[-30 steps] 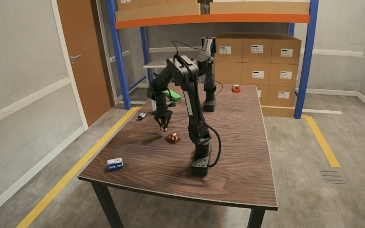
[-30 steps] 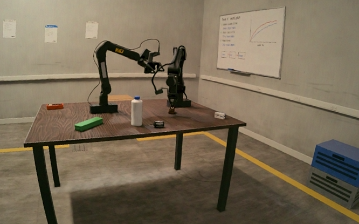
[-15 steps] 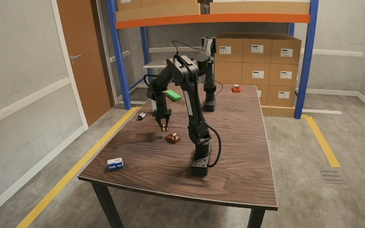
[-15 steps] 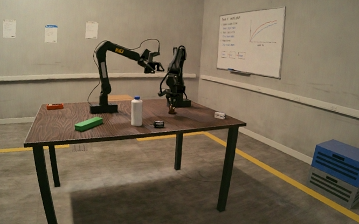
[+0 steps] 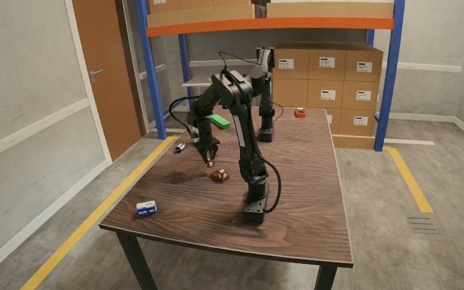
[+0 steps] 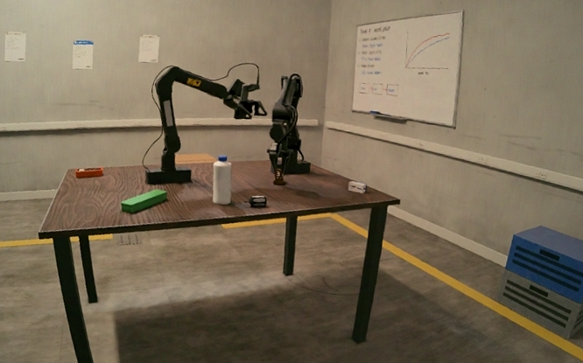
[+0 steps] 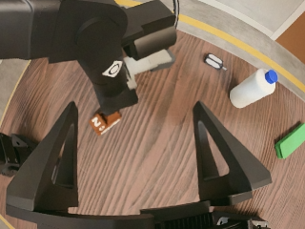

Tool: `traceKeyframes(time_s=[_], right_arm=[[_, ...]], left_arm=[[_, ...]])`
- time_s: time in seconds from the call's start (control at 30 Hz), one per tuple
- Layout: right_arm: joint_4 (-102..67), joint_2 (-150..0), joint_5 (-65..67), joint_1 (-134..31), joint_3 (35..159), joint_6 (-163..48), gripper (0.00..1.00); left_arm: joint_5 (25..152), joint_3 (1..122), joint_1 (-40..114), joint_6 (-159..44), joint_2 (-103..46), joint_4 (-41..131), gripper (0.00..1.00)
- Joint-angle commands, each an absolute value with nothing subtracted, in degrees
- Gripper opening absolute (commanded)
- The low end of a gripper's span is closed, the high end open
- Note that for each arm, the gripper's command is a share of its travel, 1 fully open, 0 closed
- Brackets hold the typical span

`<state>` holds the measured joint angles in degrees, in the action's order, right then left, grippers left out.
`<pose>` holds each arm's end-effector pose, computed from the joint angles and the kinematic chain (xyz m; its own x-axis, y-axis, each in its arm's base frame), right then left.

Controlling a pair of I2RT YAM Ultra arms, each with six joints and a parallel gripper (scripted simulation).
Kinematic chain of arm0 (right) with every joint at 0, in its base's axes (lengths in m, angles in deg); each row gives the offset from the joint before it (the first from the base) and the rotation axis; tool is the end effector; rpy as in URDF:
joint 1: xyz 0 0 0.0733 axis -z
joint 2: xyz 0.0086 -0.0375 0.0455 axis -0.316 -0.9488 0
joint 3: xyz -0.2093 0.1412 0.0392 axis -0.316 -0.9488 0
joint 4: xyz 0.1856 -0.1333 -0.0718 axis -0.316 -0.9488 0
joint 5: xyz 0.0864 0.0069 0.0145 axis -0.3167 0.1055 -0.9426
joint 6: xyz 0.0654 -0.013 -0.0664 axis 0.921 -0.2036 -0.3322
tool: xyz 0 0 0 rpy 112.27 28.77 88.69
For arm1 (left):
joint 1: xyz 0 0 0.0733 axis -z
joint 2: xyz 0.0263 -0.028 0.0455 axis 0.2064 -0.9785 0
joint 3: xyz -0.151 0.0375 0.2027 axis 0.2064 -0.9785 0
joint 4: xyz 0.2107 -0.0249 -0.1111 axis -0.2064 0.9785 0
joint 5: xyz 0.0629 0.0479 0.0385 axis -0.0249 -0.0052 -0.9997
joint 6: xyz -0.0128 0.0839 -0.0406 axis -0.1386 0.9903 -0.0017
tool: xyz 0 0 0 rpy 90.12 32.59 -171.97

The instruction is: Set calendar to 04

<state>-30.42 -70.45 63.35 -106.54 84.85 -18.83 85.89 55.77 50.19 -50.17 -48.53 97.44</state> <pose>0.0806 0.2964 0.2784 -0.3331 -0.0154 -0.9428 -0.3881 0.9135 0.1222 0.2268 -0.1773 0.1178 -0.7182 0.6952 0.0291 0.6955 0.7185 -0.0001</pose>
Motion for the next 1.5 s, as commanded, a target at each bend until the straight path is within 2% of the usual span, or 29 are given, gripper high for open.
traceKeyframes(time_s=[0.0, 0.33, 0.73, 1.47], right_arm=[[-30.5, -70.2, 64.7, -106.6, 86.5, -18.3, 1.00], [-30.5, -70.2, 64.7, -106.6, 86.5, -18.3, 1.00], [-30.5, -70.2, 64.7, -106.6, 86.5, -18.3, 1.00], [-30.5, -70.2, 64.7, -106.6, 86.5, -18.3, 1.00]], left_arm=[[86.5, 57.4, 50.0, -61.6, -47.4, 98.0, 0.26], [86.0, 57.6, 50.3, -65.1, -47.5, 98.0, 0.26], [85.9, 53.0, 51.8, -66.7, -39.0, 103.4, 0.26], [85.9, 48.2, 51.9, -66.5, -41.8, 93.7, 0.26]])
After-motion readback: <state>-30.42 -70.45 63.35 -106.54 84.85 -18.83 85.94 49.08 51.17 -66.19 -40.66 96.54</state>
